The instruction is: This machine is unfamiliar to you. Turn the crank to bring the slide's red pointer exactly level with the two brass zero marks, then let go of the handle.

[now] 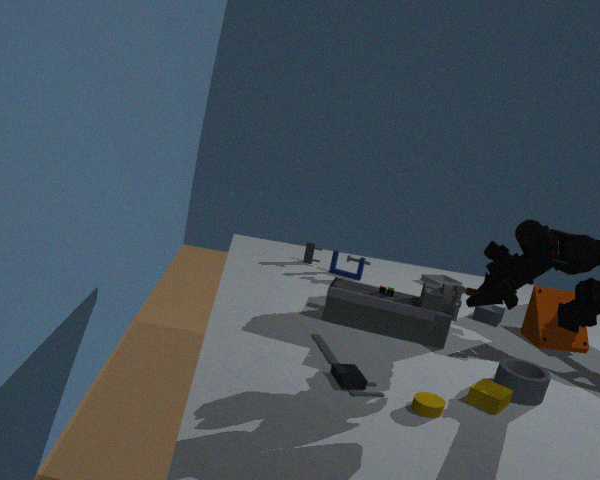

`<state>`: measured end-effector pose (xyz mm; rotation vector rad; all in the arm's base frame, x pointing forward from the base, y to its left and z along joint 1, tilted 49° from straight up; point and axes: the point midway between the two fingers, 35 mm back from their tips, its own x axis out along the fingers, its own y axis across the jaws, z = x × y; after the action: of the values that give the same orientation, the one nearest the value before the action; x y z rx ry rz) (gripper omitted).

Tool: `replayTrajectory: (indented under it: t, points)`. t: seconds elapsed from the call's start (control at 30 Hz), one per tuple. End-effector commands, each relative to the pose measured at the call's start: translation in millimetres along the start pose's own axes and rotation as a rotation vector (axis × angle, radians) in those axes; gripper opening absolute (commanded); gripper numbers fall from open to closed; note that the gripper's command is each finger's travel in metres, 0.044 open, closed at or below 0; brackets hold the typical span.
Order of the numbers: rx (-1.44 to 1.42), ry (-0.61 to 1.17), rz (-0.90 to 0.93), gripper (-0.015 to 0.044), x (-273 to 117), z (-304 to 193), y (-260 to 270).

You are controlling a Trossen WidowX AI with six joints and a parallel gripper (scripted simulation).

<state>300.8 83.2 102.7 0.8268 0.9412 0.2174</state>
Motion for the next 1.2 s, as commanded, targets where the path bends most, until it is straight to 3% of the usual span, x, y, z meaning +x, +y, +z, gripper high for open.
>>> replayTrajectory:
  t: [0.0, 1.17]
  points:
    - [-0.012, 0.001, 0.024, 0.0000, -1.5, 1.1, 9.0]
    - [-0.012, 0.001, 0.025, 0.0000, 0.3, -0.8, 16.4]
